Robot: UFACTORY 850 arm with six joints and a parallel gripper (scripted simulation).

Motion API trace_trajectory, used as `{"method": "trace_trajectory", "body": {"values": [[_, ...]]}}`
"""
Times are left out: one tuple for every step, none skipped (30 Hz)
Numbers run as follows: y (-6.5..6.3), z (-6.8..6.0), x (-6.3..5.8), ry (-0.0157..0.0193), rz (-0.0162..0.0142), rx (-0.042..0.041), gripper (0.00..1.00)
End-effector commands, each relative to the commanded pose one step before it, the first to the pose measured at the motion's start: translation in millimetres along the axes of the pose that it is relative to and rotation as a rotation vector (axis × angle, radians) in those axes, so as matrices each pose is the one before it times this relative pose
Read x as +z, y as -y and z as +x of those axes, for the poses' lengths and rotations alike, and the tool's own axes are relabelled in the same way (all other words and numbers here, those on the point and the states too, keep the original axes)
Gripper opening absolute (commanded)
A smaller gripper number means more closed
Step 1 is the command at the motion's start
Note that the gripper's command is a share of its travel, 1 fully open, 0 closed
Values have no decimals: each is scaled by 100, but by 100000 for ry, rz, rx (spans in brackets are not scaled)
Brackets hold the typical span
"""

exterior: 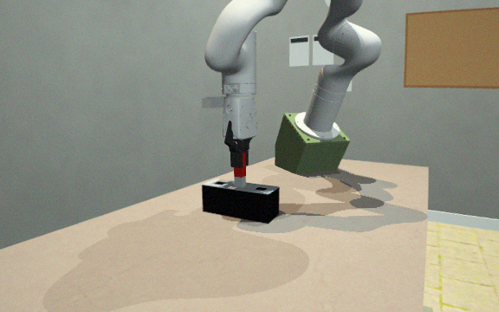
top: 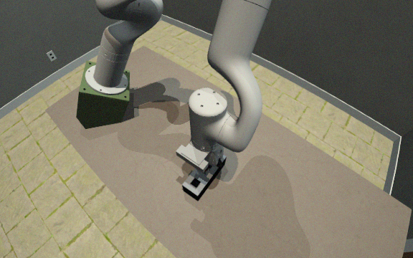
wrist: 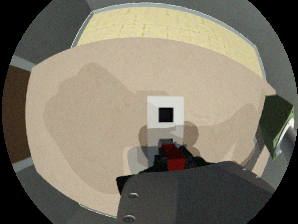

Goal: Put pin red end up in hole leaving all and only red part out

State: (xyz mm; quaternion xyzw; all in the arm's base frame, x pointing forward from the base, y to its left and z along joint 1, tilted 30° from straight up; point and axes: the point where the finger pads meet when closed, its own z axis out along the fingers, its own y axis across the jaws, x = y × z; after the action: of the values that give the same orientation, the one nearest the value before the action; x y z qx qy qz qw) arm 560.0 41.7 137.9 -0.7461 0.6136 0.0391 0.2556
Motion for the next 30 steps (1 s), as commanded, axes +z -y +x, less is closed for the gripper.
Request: {"method": "trace_trajectory", "body": {"values": [[83, 18, -60, -54, 157, -34, 0], [31, 78, 400, 0, 0, -91, 0], [0, 0, 0, 0, 0, 0, 0], [0, 0, 0, 0, 0, 0, 0], [0, 0, 0, 0, 0, 0, 0], [0, 0, 0, 0, 0, 0, 0], [0, 0, 0, 0, 0, 0, 0], [0, 0, 0, 0, 0, 0, 0], [0, 0, 0, 0, 0, 0, 0], [0, 0, 0, 0, 0, 0, 0], [0, 0, 0, 0, 0, 0, 0], [0, 0, 0, 0, 0, 0, 0], [0, 0, 0, 0, 0, 0, 0], [0, 0, 0, 0, 0, 0, 0], [0, 0, 0, 0, 0, 0, 0], [0, 0, 0, 0, 0, 0, 0], [0, 0, 0, 0, 0, 0, 0], [0, 0, 0, 0, 0, 0, 0], [54, -45, -8, -1, 0, -88, 0], [0, 0, 0, 0, 0, 0, 0], [0, 0, 0, 0, 0, 0, 0], [0, 0, 0, 0, 0, 0, 0], [0, 0, 0, 0, 0, 0, 0], [0, 0, 0, 0, 0, 0, 0], [0, 0, 0, 0, 0, 0, 0], [0, 0, 0, 0, 0, 0, 0], [0, 0, 0, 0, 0, 0, 0], [0, 0, 0, 0, 0, 0, 0], [0, 0, 0, 0, 0, 0, 0], [0, 0, 0, 0, 0, 0, 0]]}}
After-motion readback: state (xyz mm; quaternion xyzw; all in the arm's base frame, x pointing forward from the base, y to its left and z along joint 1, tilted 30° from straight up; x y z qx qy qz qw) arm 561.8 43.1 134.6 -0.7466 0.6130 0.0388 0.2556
